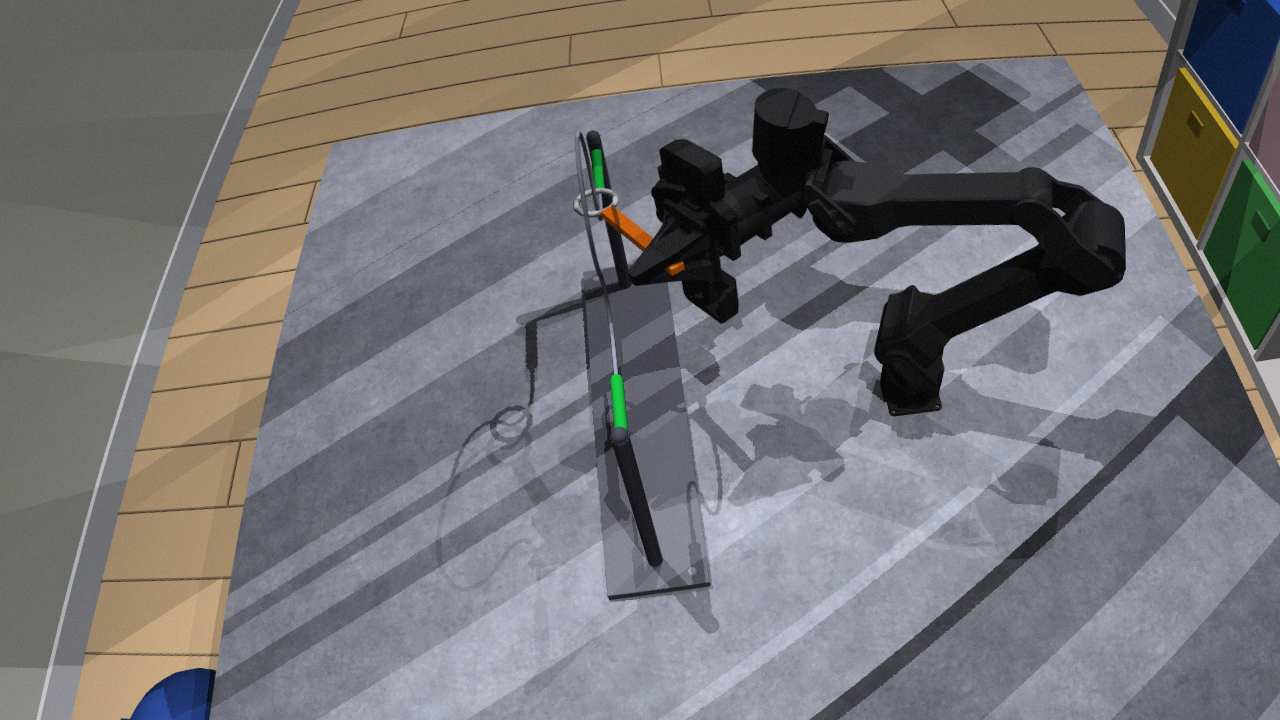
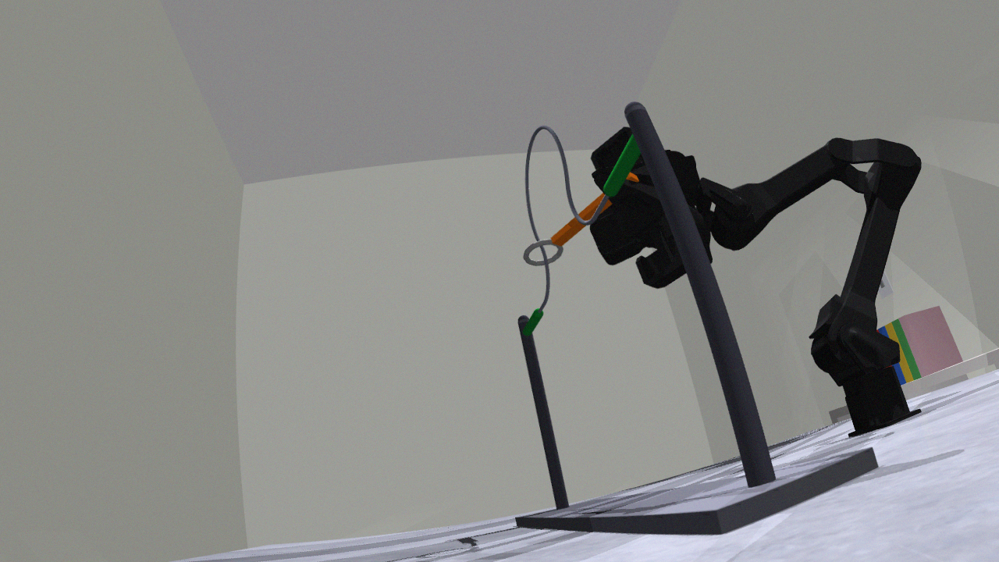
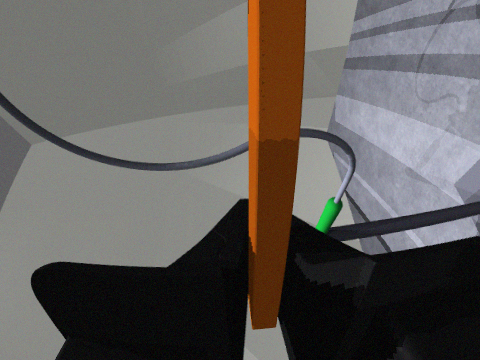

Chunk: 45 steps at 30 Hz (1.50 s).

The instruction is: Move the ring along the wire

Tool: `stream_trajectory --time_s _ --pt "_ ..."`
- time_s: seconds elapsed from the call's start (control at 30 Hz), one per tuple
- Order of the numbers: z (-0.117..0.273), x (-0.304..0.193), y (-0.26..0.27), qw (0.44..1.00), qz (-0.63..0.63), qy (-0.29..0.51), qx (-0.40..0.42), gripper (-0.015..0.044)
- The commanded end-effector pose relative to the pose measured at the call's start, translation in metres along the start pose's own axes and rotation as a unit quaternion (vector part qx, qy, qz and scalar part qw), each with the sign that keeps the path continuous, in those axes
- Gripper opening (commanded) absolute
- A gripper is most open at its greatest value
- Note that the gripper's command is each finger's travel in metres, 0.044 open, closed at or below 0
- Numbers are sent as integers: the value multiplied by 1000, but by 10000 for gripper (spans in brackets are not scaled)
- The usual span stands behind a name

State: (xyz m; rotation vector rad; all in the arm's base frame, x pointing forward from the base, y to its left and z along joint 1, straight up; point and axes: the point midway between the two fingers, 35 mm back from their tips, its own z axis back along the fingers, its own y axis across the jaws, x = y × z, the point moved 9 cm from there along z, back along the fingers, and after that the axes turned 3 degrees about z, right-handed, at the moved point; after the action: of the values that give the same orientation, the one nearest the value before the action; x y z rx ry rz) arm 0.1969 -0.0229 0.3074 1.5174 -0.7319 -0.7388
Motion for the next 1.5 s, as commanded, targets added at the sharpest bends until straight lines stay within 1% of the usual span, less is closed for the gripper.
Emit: stream_trajectory --time_s 0.0,0.37,0.7,1.47 --pt "0 1 8 999 -27 1 17 -150" --pt "3 5 27 995 -85 1 51 -150" --pt "5 8 36 996 -80 1 44 -150" --pt "5 8 45 998 36 3 -44 -150"
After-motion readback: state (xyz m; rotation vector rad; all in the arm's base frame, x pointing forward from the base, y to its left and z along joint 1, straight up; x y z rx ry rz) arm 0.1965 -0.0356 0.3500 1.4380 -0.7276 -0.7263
